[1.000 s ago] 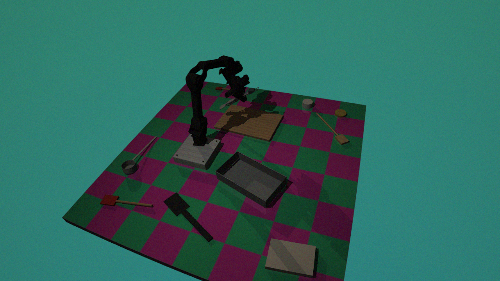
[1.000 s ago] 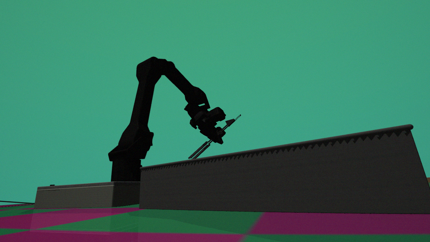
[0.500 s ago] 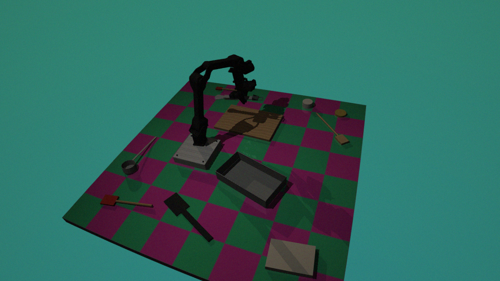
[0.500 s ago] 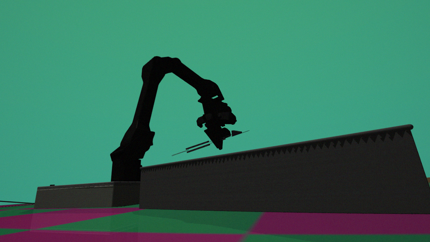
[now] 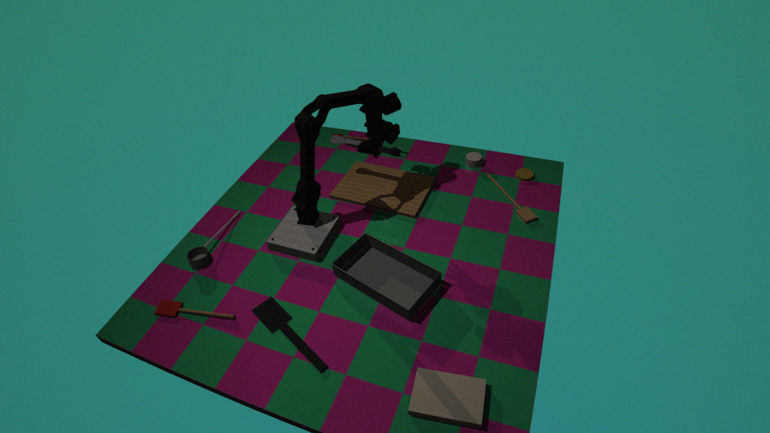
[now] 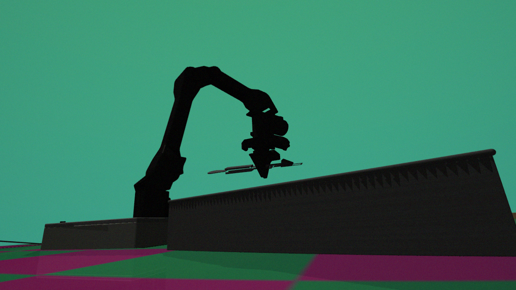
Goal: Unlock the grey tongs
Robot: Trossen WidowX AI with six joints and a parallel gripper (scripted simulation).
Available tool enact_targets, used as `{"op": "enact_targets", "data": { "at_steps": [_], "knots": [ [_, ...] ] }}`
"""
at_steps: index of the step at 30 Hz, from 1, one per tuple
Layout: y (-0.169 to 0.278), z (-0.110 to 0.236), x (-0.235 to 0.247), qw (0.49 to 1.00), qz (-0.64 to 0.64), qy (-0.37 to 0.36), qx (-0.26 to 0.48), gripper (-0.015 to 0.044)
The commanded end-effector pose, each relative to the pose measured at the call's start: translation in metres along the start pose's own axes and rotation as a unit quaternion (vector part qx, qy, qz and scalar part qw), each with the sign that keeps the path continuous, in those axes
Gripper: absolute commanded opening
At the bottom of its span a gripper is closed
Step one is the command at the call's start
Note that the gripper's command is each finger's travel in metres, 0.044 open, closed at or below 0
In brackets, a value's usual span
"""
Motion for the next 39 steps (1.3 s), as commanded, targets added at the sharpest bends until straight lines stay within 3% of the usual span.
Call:
{"op": "enact_targets", "data": {
  "at_steps": [1, 39],
  "knots": [
    [-0.001, 0.002, 0.001, 1.000, 0.002, -0.005, 0.001, -0.0150],
    [-0.004, -0.058, 0.006, 1.000, 0.002, -0.005, 0.001, -0.0150]
  ]
}}
Point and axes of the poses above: the point midway between the two fingers, 35 mm back from their tips, its own z axis back along the fingers, its own x axis across the jaws, y = z × x, the point moved 2 cm from there along z, back along the fingers, and after that the axes turned 11 degrees about z, right-handed, at the moved point
